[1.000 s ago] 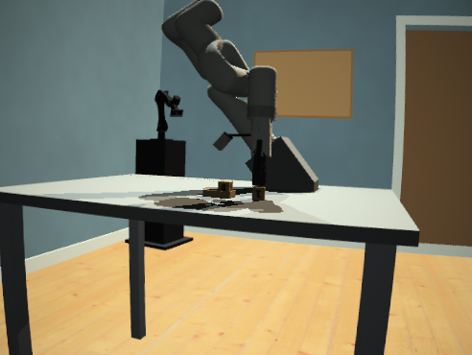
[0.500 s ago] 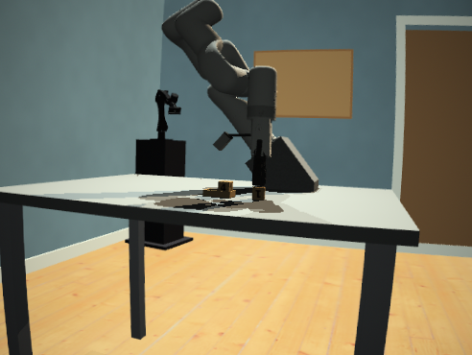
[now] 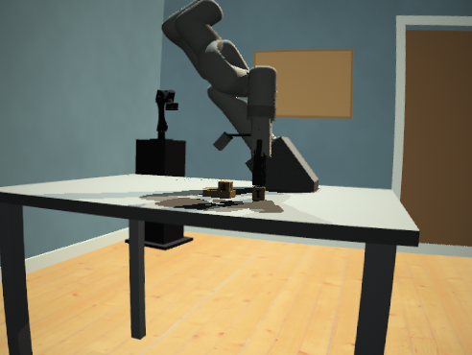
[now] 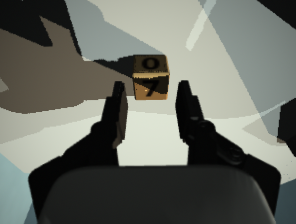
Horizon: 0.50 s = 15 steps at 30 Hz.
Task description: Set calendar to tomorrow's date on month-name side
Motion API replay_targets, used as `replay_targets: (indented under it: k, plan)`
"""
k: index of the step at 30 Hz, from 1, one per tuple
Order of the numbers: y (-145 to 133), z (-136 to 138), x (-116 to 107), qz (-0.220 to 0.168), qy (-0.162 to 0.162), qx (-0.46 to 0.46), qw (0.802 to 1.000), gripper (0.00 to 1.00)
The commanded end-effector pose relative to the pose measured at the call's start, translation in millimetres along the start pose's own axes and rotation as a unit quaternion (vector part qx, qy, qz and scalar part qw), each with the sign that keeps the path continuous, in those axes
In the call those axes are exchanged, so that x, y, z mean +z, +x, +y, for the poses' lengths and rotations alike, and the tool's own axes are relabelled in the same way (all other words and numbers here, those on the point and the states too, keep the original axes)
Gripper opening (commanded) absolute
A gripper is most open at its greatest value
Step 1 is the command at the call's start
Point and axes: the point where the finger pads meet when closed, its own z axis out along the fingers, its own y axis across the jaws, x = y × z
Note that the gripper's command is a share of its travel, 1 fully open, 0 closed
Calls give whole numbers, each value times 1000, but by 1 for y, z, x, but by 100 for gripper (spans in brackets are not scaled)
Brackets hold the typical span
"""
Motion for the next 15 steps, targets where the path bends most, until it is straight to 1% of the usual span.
replay_targets:
  k: [1, 10, 15]
  plan:
    - [0, -1, -1, 0, 2, 0, 1000, 49]
    - [0, -1, 0, 0, 2, 0, 1000, 49]
    - [0, -1, 4, 0, 2, 0, 1000, 49]
